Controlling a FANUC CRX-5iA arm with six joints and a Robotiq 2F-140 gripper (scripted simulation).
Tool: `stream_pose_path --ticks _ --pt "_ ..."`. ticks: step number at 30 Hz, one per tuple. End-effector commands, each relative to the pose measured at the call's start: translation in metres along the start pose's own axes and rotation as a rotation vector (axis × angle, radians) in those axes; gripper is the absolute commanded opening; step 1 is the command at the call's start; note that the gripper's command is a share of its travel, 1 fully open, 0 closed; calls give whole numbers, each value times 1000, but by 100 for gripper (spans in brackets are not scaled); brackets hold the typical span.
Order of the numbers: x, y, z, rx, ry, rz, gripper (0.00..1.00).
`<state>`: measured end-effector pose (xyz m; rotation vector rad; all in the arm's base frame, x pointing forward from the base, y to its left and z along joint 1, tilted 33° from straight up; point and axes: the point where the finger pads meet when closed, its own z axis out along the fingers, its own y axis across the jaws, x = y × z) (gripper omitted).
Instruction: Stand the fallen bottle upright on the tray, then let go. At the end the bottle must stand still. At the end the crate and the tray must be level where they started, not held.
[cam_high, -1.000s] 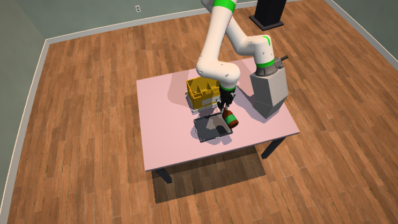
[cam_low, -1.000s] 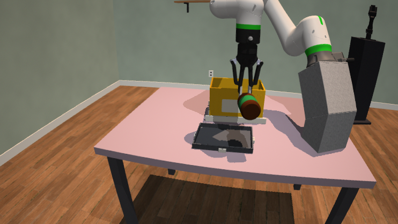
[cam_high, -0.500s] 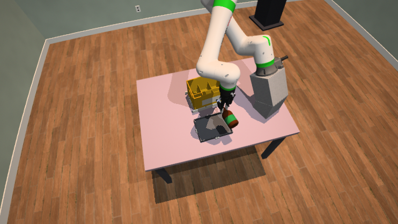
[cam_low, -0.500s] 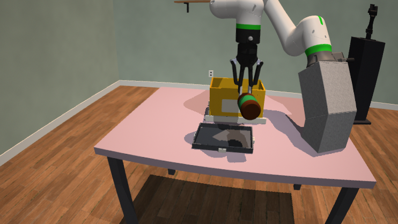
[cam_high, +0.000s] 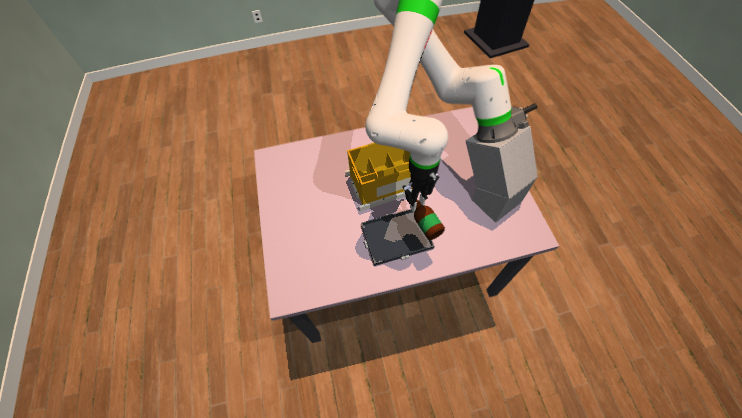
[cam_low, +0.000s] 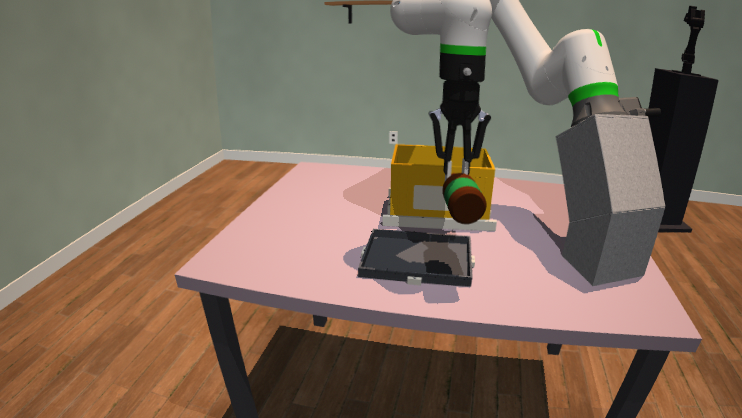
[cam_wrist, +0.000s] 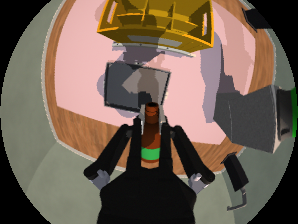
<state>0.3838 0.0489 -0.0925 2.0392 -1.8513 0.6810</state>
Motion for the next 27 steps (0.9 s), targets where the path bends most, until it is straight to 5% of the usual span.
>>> stream_pose_path --ticks 1,27 --pt "0 0 0 0 0 0 0" --pt "0 0 0 0 0 -247 0"
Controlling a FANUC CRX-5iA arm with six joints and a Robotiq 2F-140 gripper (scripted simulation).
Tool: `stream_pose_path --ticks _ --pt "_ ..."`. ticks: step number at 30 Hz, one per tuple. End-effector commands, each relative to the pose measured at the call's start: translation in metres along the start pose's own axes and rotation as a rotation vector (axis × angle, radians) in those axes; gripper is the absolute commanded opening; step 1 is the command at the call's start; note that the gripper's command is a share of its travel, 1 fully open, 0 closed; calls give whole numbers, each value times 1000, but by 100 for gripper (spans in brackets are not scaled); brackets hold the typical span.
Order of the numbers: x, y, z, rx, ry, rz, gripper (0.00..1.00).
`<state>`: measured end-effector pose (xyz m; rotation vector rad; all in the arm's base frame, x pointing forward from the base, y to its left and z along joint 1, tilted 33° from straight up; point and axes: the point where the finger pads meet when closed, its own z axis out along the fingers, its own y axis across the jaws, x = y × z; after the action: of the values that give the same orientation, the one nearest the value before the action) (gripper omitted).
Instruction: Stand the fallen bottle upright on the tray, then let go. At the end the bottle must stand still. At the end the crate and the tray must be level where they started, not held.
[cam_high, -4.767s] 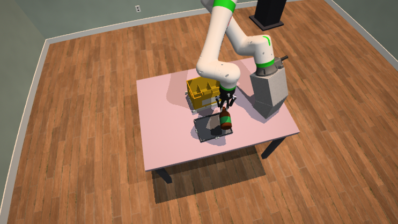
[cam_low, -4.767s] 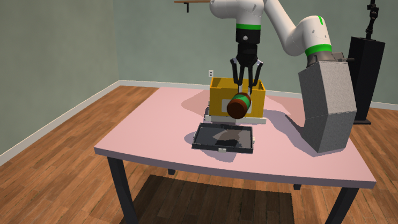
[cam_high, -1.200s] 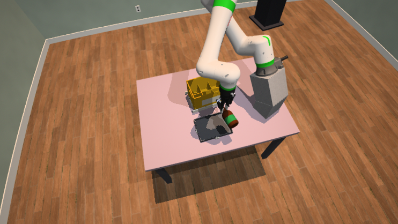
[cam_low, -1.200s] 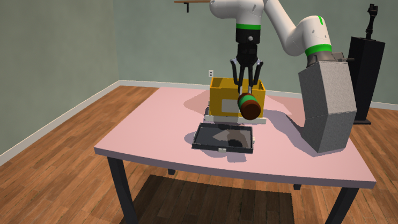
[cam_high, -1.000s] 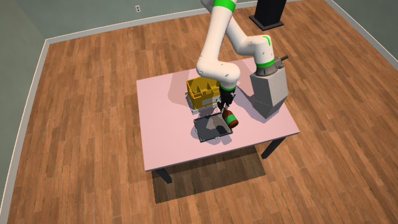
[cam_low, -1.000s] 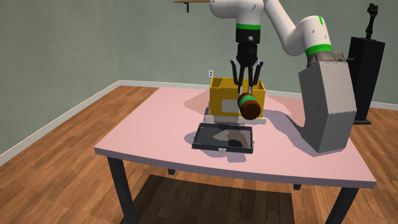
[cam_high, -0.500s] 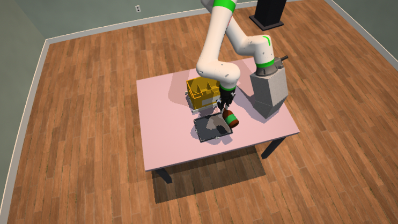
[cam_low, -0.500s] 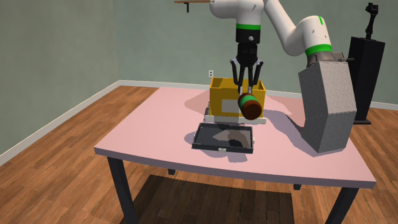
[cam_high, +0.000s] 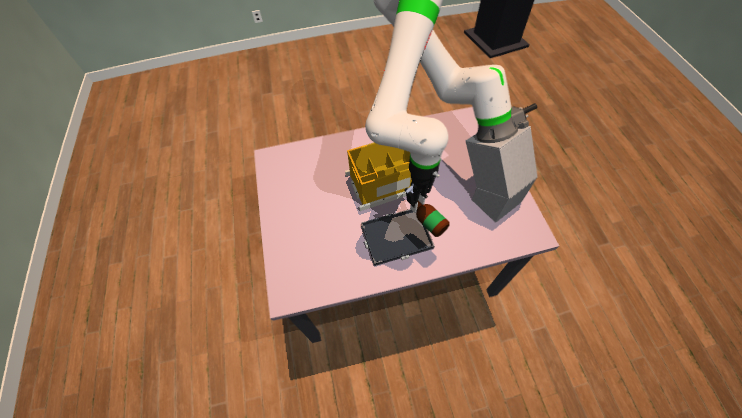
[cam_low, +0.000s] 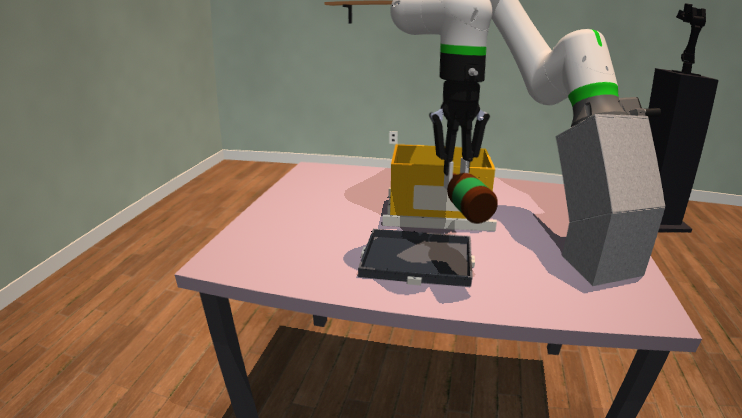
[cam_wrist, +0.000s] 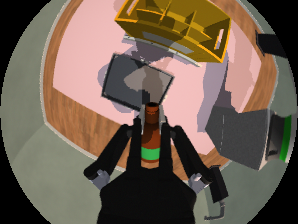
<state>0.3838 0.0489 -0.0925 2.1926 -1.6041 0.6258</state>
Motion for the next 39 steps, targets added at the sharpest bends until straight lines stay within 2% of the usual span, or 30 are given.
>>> stream_pose_path --ticks 1,39 --pt "0 0 0 -1 -2 -36 0" --pt "0 0 0 -1 -2 -51 0"
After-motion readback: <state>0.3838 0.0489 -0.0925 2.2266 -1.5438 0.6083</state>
